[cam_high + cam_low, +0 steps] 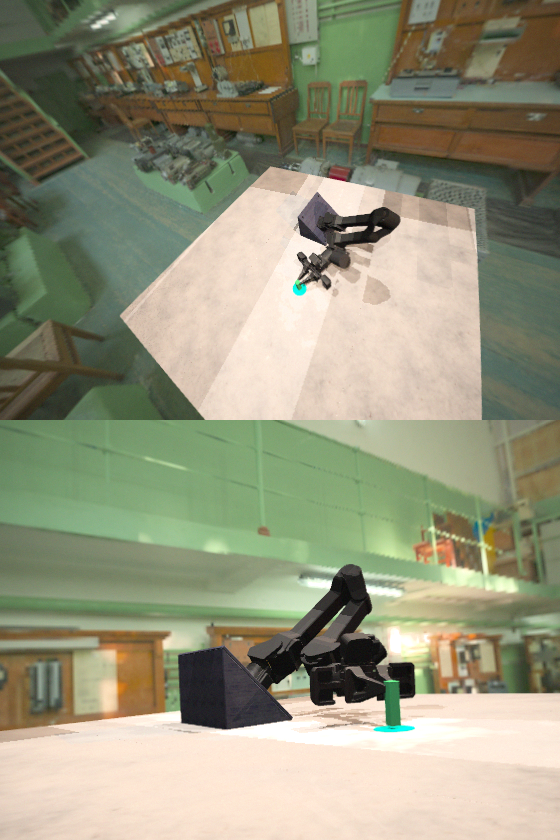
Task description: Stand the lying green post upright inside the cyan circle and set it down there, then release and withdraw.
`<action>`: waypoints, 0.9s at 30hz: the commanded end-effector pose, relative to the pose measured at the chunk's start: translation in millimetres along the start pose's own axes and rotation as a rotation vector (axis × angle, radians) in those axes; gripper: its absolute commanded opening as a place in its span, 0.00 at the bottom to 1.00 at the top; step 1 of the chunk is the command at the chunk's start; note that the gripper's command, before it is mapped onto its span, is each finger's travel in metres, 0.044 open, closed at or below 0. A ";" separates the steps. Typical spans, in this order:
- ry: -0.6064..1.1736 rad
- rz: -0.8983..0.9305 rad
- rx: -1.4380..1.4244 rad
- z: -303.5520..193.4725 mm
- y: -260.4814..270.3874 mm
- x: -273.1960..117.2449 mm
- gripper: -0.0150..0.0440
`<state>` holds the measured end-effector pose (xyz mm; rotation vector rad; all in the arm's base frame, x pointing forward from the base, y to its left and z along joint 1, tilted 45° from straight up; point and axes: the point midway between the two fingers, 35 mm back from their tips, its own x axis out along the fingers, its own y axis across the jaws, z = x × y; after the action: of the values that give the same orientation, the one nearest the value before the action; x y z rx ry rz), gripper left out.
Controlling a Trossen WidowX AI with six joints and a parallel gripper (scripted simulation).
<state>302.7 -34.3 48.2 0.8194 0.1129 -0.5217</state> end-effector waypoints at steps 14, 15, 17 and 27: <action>-0.003 0.000 0.006 -3.5 0.0 0.1 0.56; -0.003 0.000 0.006 -3.5 0.0 0.1 0.60; -0.003 0.000 0.006 -3.5 0.0 0.1 0.69; -0.002 -0.002 0.006 4.7 1.1 2.0 0.93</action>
<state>303.0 -33.5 46.4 0.8188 0.1124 -0.5260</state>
